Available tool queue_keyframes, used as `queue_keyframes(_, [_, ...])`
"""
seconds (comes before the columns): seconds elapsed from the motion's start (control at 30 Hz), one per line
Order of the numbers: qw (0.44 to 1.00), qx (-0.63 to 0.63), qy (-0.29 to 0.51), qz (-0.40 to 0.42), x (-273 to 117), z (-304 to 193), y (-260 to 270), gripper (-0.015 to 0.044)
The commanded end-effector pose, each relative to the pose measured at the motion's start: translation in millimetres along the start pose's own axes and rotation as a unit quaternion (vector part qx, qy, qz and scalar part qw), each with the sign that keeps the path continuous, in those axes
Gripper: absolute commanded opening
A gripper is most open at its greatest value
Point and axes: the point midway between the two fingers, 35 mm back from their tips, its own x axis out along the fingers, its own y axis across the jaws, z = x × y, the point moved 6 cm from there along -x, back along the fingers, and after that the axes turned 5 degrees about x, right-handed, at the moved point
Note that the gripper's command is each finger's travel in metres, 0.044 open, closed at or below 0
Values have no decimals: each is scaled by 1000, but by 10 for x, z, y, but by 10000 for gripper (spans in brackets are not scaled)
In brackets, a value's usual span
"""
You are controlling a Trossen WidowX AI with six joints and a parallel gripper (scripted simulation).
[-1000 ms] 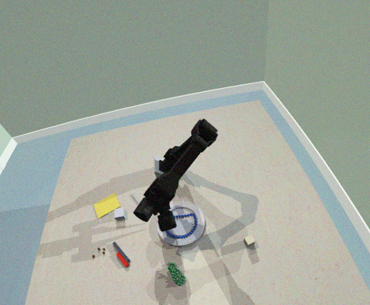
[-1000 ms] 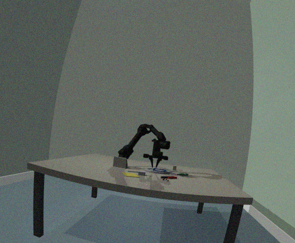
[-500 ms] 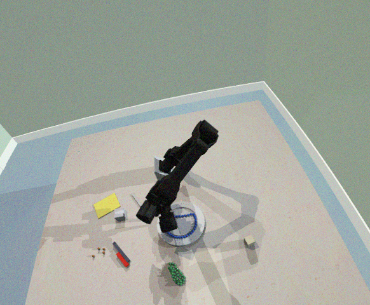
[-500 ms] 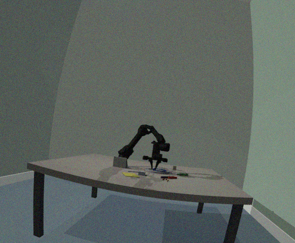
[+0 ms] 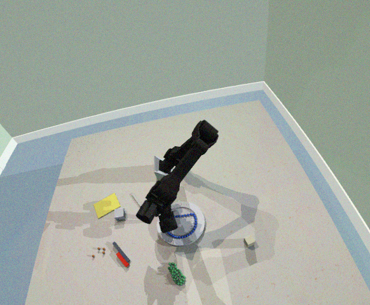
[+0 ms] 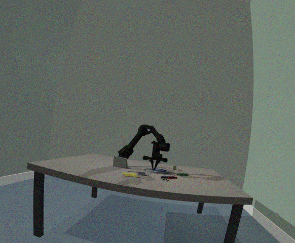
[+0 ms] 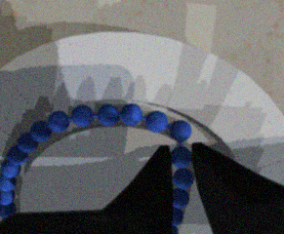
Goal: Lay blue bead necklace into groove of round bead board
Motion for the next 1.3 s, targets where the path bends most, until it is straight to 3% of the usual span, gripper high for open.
queue_keyframes(0.0, [1000, 0, 0, 0, -1, 0, 1, 0])
queue_keyframes(1.27, [1000, 4, 4, -1, -19, 51, -107, 0])
